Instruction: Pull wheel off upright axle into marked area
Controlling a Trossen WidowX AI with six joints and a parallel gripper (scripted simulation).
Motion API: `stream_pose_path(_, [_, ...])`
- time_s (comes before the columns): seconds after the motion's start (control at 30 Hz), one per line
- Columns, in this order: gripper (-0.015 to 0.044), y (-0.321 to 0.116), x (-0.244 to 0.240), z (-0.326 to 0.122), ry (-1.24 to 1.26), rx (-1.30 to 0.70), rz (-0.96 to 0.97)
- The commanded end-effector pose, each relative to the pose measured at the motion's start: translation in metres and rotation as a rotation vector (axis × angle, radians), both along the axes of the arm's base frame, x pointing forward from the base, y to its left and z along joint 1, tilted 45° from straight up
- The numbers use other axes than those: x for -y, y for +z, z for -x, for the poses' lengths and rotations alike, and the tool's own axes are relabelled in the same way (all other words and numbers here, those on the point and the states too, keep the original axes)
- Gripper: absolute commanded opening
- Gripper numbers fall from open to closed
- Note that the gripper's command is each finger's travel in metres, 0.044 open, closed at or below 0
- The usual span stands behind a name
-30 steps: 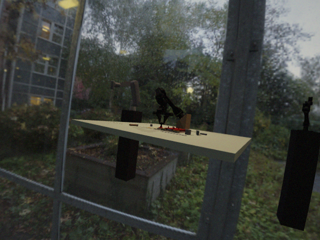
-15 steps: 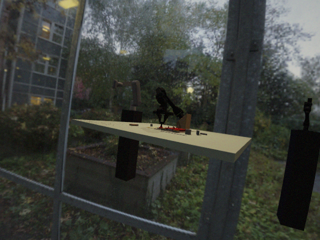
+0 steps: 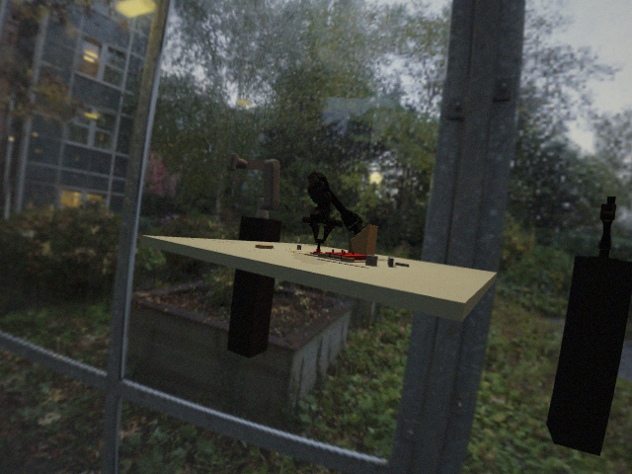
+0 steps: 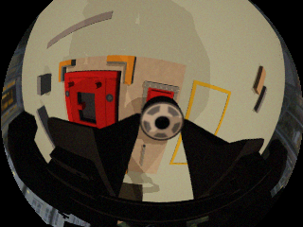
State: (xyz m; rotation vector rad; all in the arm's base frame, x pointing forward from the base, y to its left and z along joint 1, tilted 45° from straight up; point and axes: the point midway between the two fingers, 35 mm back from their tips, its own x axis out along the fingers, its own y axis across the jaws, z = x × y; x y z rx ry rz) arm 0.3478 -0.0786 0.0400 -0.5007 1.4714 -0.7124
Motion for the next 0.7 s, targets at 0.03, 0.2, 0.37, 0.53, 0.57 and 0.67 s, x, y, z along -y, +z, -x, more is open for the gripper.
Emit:
stream_pose_path(0.03, [0.0, 0.0015, -0.0017, -0.0001, -0.001, 0.003, -0.001])
stream_pose_path(0.2, [0.0, 0.0027, -0.0028, -0.0001, -0.001, 0.003, -0.001])
stream_pose_path(0.37, [0.0, 0.0038, -0.0039, -0.0002, 0.0, 0.003, 0.0])
stream_pose_path(0.53, [0.0, 0.005, -0.0051, -0.0002, 0.001, 0.004, 0.0])
stream_pose_path(0.57, [0.0, 0.0052, -0.0053, -0.0002, 0.001, 0.004, 0.0])
stream_pose_path(0.67, [0.0, 0.0087, -0.0089, -0.0006, 0.001, 0.004, 0.0])
